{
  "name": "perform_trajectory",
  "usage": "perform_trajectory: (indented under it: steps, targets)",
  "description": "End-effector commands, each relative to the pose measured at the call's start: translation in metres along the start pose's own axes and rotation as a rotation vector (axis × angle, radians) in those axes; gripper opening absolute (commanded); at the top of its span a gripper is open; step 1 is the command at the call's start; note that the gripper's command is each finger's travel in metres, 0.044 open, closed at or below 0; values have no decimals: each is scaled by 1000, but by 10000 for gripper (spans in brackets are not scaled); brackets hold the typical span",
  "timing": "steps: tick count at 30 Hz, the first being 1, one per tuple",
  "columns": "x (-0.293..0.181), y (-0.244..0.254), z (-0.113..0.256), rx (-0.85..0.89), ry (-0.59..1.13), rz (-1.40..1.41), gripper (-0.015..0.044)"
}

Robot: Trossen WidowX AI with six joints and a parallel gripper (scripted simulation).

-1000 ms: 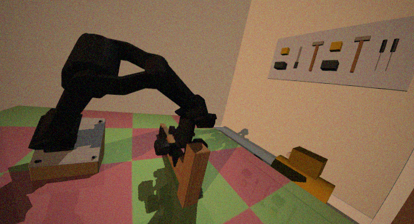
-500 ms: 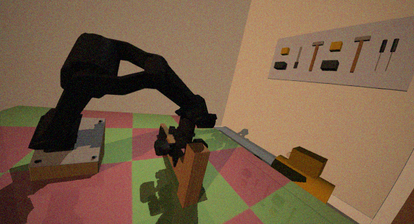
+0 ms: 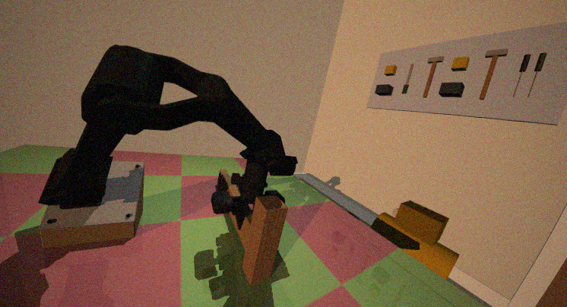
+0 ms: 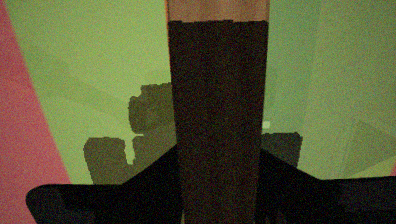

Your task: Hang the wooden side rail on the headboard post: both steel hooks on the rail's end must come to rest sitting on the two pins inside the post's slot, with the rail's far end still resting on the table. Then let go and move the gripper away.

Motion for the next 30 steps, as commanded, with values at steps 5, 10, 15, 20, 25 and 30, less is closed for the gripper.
perform_trajectory:
  steps: [5, 10, 15, 20, 25, 30]
  targets:
    - [-2, -2, 4, -16, 2, -1, 0]
    - [-2, -2, 3, -16, 2, -1, 0]
    - [-2, -2, 3, -16, 2, -1, 0]
    - [-2, -2, 2, -16, 2, -1, 0]
    - [-2, -2, 1, -16, 2, -1, 0]
    - [-2, -2, 0, -16, 2, -1, 0]
Point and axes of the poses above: the point midway between the two fingers, 35 mm back from their tips, its own z axis back along the fingers, its own y axis across the jaws, x = y × z, the point moved 5 cm from there along z, back along the fingers, and after that the axes turned 1 degree about z, right-handed, at the moved point
